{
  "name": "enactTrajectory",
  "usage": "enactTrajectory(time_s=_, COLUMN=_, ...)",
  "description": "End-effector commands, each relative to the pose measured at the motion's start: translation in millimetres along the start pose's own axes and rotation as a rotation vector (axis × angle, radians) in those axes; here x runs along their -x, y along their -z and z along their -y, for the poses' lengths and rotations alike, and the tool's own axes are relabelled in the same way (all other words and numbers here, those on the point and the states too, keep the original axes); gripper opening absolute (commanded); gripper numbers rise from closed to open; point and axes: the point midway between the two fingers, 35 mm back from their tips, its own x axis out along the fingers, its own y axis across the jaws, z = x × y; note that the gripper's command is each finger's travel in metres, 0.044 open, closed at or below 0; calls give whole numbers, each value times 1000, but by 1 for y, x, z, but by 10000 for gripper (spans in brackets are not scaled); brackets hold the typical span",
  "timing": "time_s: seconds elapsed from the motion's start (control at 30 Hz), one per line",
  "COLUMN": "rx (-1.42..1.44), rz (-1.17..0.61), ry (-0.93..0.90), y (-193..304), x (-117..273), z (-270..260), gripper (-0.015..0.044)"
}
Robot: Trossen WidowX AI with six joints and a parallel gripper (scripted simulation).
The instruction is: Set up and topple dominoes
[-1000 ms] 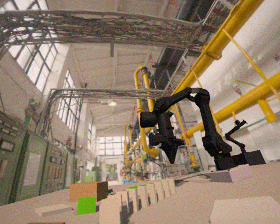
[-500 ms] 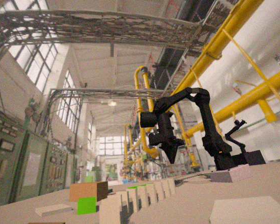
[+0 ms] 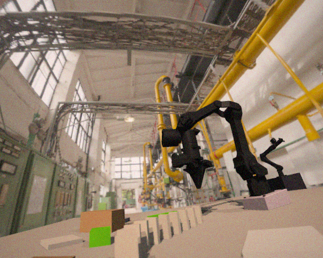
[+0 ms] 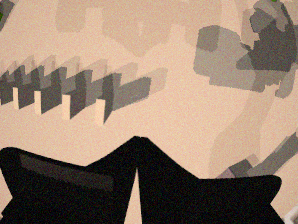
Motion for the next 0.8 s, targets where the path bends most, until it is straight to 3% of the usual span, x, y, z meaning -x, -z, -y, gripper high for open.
enactTrajectory(time_s=0.0, rx=-7, rz=-2, ry=-2, y=0, x=0, z=0, gripper=0)
enactTrajectory(time_s=0.1, rx=-7, rz=-2, ry=-3, y=-1, x=-11, z=-2, gripper=0)
enactTrajectory(time_s=0.27, rx=-7, rz=-2, ry=-2, y=-1, x=-78, z=-1, gripper=0)
enactTrajectory(time_s=0.77, rx=-7, rz=-2, ry=-3, y=-2, x=-80, z=-15, gripper=0)
